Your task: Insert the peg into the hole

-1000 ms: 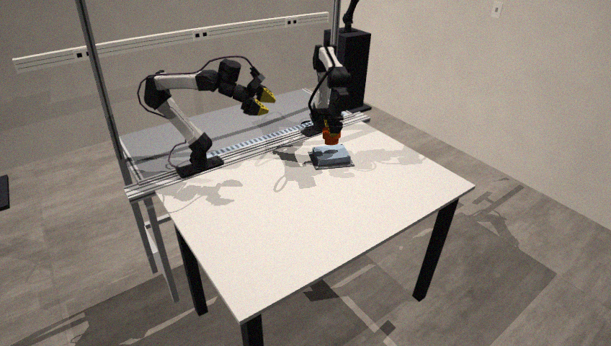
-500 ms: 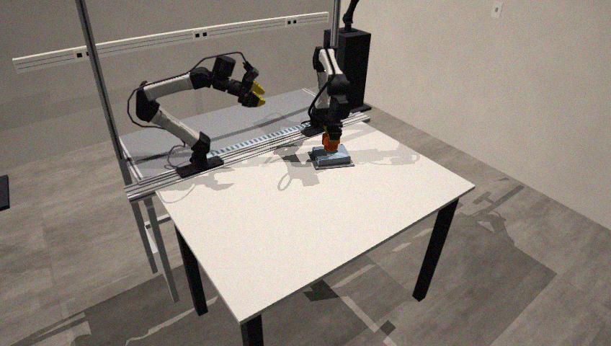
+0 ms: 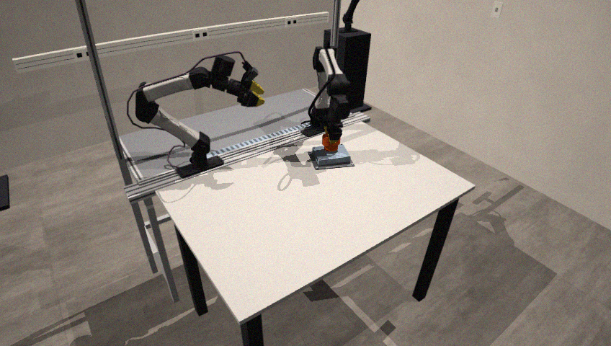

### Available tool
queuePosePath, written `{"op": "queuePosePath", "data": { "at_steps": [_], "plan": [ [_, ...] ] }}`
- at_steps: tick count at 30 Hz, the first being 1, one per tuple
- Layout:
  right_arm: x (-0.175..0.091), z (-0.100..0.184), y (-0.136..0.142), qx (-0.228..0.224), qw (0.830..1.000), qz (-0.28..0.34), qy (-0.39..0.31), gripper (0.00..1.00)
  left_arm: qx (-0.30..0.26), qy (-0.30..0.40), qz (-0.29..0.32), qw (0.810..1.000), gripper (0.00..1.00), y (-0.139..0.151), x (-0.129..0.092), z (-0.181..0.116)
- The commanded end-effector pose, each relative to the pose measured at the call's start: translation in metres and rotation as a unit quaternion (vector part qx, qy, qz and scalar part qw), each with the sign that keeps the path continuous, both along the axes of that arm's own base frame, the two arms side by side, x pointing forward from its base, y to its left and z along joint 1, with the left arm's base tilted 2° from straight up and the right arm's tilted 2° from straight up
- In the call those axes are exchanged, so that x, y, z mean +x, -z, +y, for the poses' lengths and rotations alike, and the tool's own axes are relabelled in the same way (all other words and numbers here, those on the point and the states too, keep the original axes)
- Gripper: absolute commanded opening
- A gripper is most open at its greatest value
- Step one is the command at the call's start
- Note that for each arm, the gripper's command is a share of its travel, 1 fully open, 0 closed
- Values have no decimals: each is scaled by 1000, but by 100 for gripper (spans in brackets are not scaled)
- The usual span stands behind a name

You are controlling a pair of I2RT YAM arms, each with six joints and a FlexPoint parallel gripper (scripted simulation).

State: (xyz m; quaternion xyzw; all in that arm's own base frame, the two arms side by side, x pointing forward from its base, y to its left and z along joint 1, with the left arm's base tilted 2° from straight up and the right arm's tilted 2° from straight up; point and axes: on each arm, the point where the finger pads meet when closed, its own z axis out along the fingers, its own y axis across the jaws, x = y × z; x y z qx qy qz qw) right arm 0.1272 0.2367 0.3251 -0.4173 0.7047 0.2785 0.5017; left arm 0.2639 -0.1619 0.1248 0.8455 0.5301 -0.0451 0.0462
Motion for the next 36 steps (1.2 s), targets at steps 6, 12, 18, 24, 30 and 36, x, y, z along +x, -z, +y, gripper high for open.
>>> {"op": "queuePosePath", "data": {
  "at_steps": [6, 12, 18, 24, 30, 36],
  "plan": [
    [-1, -1, -10, 13, 1000, -5, 0, 100, -11, -11, -11, 1000, 34, -8, 10, -2],
    [-1, -1, -10, 13, 1000, -5, 0, 100, -14, -8, -15, 1000, 34, -8, 12, -5],
    [-1, -1, -10, 13, 1000, -5, 0, 100, -13, -8, -15, 1000, 34, -9, 8, -3],
    [-1, -1, -10, 13, 1000, -5, 0, 100, -16, -7, -19, 1000, 34, -6, 9, -4],
    [-1, -1, -10, 13, 1000, -5, 0, 100, -14, -6, -15, 1000, 34, -3, 4, -1],
    [-1, -1, -10, 13, 1000, -5, 0, 100, -9, -5, -6, 1000, 34, 6, 5, -1]
  ]
}}
